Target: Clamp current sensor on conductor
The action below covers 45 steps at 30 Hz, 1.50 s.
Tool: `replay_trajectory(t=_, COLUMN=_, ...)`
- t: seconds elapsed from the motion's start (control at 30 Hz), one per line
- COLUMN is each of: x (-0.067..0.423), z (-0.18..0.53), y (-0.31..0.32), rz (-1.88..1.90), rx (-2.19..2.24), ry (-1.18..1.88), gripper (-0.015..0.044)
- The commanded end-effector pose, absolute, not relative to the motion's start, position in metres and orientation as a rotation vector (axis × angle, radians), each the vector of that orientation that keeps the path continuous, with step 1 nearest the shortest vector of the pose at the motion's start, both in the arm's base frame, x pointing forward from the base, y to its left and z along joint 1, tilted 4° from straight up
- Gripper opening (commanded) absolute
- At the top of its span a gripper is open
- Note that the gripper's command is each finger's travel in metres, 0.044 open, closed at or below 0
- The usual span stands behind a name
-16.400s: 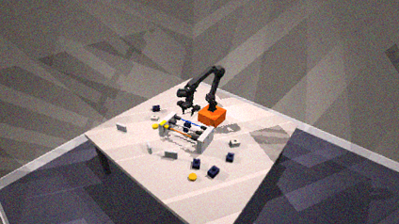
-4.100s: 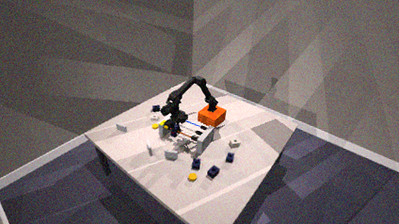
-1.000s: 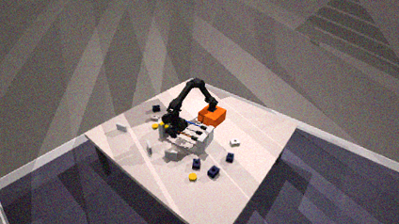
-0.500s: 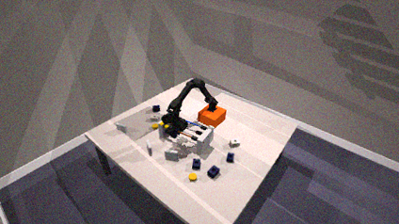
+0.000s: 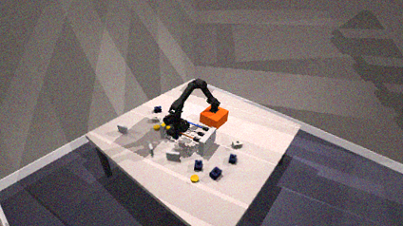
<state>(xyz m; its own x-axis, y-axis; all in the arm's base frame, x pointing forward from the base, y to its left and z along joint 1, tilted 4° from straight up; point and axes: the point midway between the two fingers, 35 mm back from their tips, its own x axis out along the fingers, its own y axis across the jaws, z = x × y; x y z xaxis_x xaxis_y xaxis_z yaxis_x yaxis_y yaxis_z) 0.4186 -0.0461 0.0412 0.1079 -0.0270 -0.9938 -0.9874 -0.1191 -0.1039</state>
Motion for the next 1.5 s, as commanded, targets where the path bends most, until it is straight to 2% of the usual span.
replay_trajectory(t=0.0, x=0.4190, z=0.0419, y=-0.0461, rz=1.197, rx=-1.370, ry=1.095, gripper=0.0077)
replay_trajectory(t=0.1, x=0.4190, z=0.0419, y=-0.0461, rz=1.197, rx=-1.370, ry=1.095, gripper=0.0000)
replay_trajectory(t=1.47, x=0.4190, z=0.0419, y=-0.0461, rz=1.197, rx=-1.370, ry=1.095, gripper=0.0000)
